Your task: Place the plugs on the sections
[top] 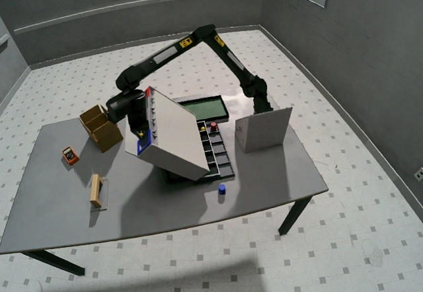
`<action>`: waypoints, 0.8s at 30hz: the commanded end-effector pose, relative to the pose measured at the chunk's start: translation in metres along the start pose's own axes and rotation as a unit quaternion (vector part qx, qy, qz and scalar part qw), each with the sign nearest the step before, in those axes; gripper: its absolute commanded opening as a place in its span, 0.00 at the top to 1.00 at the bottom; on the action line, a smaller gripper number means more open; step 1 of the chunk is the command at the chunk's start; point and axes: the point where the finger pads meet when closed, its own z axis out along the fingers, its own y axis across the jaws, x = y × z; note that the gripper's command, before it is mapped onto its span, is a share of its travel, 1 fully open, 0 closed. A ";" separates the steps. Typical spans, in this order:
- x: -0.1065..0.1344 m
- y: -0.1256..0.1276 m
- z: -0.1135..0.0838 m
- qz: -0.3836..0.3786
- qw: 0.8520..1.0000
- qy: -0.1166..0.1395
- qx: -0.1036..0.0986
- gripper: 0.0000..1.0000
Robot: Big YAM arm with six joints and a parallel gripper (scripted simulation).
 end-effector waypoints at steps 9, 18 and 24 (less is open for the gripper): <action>-0.013 -0.006 -0.017 0.015 1.000 -0.018 -0.011 1.00; -0.013 -0.006 -0.017 0.015 1.000 -0.018 -0.011 0.44; -0.013 -0.006 -0.017 0.015 1.000 -0.018 -0.011 0.44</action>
